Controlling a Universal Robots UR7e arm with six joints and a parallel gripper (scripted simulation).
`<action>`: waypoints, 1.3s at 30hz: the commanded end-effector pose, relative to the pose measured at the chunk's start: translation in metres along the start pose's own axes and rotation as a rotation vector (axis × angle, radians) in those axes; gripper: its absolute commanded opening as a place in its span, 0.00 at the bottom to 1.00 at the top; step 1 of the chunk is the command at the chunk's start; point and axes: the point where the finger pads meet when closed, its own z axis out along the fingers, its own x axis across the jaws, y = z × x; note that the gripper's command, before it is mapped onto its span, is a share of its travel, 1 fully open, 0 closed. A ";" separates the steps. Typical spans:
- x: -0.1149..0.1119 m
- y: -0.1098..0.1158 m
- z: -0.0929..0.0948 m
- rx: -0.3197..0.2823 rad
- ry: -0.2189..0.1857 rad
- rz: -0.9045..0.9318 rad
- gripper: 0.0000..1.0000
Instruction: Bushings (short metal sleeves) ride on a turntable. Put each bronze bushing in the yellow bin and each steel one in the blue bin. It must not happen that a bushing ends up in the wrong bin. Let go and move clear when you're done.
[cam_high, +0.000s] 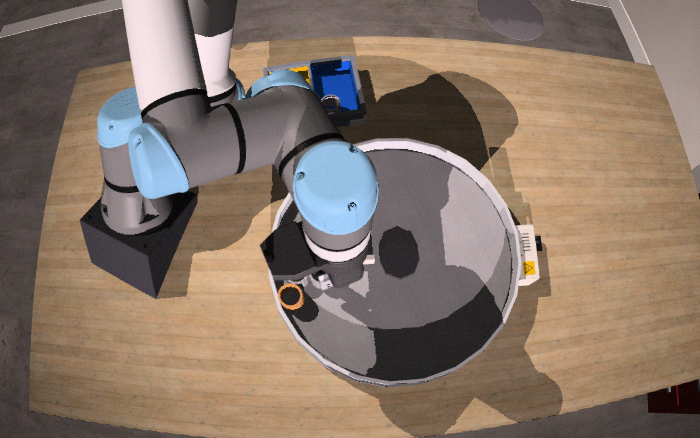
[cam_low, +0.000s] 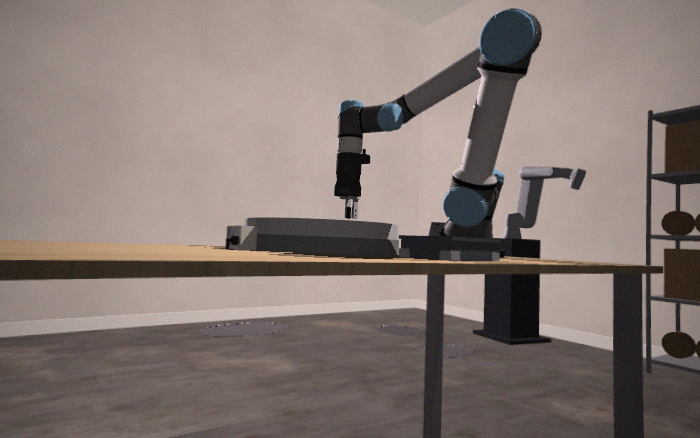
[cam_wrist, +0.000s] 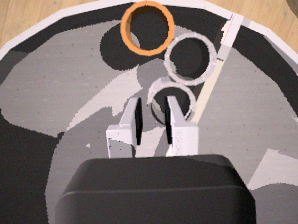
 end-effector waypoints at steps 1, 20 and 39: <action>0.001 0.000 0.002 0.000 0.003 0.001 0.45; 0.000 0.000 0.007 0.000 0.000 0.000 0.45; 0.001 0.000 0.022 -0.001 0.003 0.001 0.45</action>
